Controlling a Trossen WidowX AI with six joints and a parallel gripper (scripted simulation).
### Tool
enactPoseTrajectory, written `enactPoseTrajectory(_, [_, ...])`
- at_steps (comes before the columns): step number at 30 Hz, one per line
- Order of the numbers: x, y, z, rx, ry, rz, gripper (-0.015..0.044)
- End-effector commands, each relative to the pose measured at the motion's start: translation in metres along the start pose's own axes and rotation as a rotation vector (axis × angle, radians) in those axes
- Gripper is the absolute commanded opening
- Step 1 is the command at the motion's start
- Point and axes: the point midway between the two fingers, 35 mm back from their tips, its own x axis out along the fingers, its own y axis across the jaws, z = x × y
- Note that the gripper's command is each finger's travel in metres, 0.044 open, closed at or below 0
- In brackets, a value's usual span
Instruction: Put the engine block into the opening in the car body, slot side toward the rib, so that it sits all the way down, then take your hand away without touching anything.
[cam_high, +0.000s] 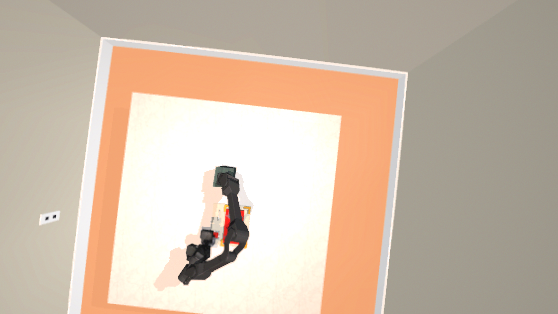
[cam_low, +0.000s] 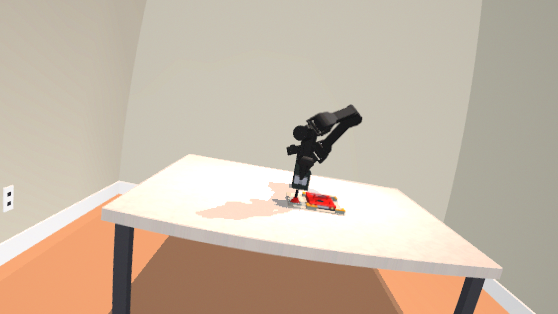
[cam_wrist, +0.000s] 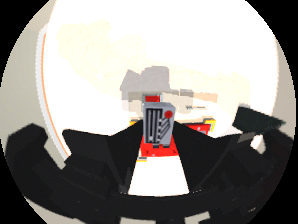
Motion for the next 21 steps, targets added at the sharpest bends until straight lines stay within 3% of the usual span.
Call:
enactPoseTrajectory(1, [0.003, 0.0, -0.01, -0.144, 0.002, 0.005, 0.0])
enactPoseTrajectory(21, [0.02, -0.006, -0.056, -0.833, 0.01, 0.011, 0.0])
